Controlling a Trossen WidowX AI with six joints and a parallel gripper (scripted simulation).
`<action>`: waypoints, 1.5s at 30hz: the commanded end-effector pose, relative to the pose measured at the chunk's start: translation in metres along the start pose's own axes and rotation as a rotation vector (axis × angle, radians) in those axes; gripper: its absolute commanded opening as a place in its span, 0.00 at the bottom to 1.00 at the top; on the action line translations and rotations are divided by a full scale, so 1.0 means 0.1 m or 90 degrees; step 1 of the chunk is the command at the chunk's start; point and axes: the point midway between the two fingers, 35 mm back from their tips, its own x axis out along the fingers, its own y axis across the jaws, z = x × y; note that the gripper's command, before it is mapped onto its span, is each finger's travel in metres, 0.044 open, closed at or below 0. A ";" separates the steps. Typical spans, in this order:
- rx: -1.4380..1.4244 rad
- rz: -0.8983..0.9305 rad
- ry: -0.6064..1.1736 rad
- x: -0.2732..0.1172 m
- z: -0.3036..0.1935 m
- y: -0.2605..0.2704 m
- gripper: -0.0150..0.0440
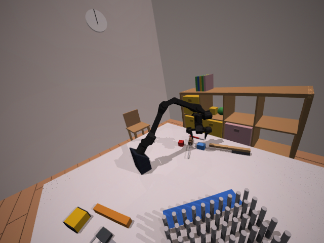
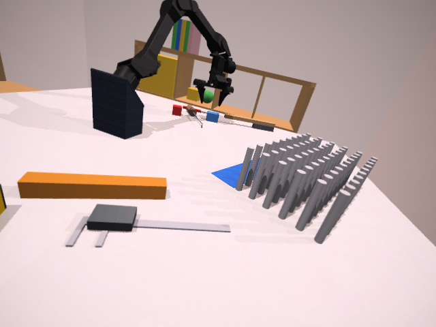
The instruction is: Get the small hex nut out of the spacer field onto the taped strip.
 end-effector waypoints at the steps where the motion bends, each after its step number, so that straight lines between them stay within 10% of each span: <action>1: 0.029 -0.082 0.048 -0.08 -0.43 -0.36 1.00; 20: 0.050 -0.139 0.069 -0.16 -0.62 -0.62 1.00; 42: 0.063 0.164 0.047 -0.01 0.59 -0.86 1.00; 45: 0.063 0.164 0.047 -0.01 0.59 -0.86 0.87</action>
